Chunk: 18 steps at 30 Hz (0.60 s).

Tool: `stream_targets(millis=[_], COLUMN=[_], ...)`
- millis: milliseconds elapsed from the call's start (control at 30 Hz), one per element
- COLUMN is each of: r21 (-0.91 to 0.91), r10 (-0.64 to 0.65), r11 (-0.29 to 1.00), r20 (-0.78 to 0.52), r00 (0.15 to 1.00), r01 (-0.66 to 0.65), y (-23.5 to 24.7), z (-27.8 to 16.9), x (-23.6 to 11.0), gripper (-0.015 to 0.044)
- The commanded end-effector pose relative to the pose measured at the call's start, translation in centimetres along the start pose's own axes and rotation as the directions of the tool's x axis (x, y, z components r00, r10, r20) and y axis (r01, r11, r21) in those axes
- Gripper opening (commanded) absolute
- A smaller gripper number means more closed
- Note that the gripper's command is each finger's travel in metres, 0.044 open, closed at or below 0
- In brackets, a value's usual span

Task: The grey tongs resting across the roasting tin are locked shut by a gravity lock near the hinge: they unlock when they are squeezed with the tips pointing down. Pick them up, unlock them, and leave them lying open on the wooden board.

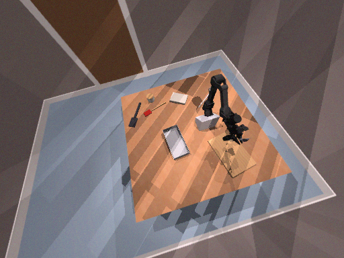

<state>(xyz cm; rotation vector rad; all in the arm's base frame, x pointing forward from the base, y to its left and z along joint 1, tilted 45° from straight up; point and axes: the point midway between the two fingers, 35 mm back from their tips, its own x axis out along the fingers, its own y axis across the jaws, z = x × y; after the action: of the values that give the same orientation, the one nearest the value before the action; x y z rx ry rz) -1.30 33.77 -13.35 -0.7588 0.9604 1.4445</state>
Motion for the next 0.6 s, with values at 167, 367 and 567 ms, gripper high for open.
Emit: stream_targets(millis=[167, 367, 567], r21=[0.005, 0.005, 0.005], r10=[-0.003, -0.003, -0.003], r11=[1.0, 1.0, 1.0], r20=[0.012, 0.012, 0.006], r00=[1.0, 1.0, 1.0], r01=[0.003, 0.003, 0.003], y=[-0.03, -0.03, -0.04], z=[0.33, 0.33, 0.33], x=[-0.08, -0.08, 0.04], gripper=[-0.015, -0.015, -0.015])
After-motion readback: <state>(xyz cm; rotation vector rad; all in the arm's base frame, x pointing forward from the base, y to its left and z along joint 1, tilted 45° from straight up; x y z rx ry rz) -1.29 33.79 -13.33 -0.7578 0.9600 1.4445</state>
